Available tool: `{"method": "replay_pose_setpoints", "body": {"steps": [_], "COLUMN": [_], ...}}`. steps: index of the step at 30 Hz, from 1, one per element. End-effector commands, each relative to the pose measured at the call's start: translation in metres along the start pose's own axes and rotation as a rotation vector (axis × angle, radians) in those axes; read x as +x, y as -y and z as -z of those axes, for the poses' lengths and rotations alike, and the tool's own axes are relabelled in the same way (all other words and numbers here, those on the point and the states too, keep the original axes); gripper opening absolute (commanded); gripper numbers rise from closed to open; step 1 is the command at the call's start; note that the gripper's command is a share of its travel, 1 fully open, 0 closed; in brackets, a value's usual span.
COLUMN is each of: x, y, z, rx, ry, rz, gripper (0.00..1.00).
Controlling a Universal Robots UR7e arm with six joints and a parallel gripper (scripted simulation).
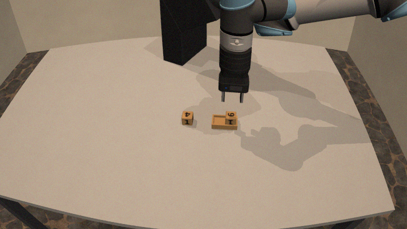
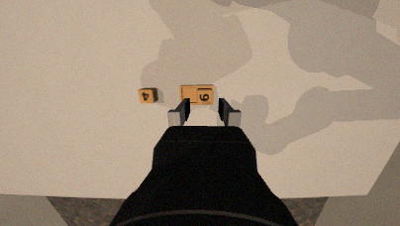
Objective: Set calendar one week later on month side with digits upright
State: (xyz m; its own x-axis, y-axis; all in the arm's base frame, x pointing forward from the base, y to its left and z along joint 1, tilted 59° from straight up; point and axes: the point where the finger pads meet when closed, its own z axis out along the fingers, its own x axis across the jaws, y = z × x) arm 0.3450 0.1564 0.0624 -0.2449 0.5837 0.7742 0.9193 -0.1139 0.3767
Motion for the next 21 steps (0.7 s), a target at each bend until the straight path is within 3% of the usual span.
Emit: {"method": "replay_pose_setpoints", "body": {"steps": [1, 21], "x": [0.001, 0.001], "y": [0.002, 0.002], "z": [-0.005, -0.031], "rx": [0.002, 0.002], "ry": [-0.004, -0.004], "rz": [-0.005, -0.005], "gripper": [0.87, 0.87]}}
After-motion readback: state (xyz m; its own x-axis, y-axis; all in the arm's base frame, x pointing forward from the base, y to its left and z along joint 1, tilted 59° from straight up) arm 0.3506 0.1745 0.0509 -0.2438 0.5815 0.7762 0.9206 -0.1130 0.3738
